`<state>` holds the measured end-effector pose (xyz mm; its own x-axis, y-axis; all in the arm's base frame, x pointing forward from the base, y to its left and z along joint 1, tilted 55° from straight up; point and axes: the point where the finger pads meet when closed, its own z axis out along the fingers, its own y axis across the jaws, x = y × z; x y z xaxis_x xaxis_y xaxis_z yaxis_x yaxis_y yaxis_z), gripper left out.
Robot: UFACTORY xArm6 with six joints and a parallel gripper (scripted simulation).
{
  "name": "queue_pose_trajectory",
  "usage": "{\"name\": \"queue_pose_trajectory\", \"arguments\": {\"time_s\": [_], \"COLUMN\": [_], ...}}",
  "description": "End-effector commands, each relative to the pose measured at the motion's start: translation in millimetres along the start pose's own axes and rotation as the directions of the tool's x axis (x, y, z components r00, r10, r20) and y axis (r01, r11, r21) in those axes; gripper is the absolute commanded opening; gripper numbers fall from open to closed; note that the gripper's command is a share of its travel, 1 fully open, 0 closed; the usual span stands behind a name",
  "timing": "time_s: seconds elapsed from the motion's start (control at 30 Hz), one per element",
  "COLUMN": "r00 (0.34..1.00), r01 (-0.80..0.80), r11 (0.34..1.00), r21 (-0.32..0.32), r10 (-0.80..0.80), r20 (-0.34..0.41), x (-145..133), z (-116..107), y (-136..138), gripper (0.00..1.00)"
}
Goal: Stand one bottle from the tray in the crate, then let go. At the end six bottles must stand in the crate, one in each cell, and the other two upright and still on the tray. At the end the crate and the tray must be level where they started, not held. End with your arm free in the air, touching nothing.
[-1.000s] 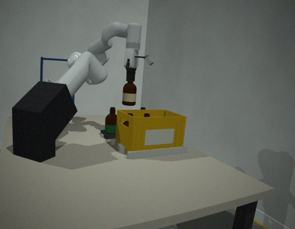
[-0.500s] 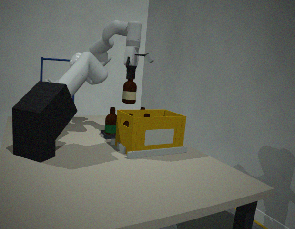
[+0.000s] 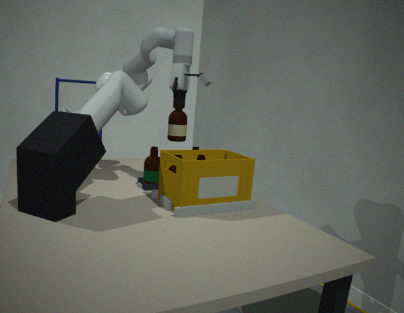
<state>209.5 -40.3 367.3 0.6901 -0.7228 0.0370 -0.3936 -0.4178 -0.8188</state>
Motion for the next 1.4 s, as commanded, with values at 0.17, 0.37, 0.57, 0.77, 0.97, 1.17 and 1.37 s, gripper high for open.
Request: {"name": "queue_pose_trajectory", "arguments": {"time_s": [0.17, 0.37, 0.57, 0.77, 0.97, 1.17, 1.37], "r00": [1.000, 1.000, 1.000, 1.000, 1.000, 1.000, 1.000], "r01": [0.000, 0.000, 0.000, 0.000, 0.000, 0.000, 0.000], "r11": [1.000, 1.000, 1.000, 1.000, 1.000, 1.000, 1.000], "r21": [0.000, 0.000, 0.000, 0.000, 0.000, 0.000, 0.000], "r10": [0.000, 0.000, 0.000, 0.000, 0.000, 0.000, 0.000], "r20": [-0.001, -0.001, -0.001, -0.001, -0.001, -0.001, -0.001], "x": [1, 1, 3, 5, 9, 14, 19], "z": [0, 0, 0, 0, 0, 0, 0], "y": [0, 0, 1, 1, 2, 4, 5], "gripper": [0.00, 0.00, 0.00, 0.00, 0.00, 0.00, 0.00]}}
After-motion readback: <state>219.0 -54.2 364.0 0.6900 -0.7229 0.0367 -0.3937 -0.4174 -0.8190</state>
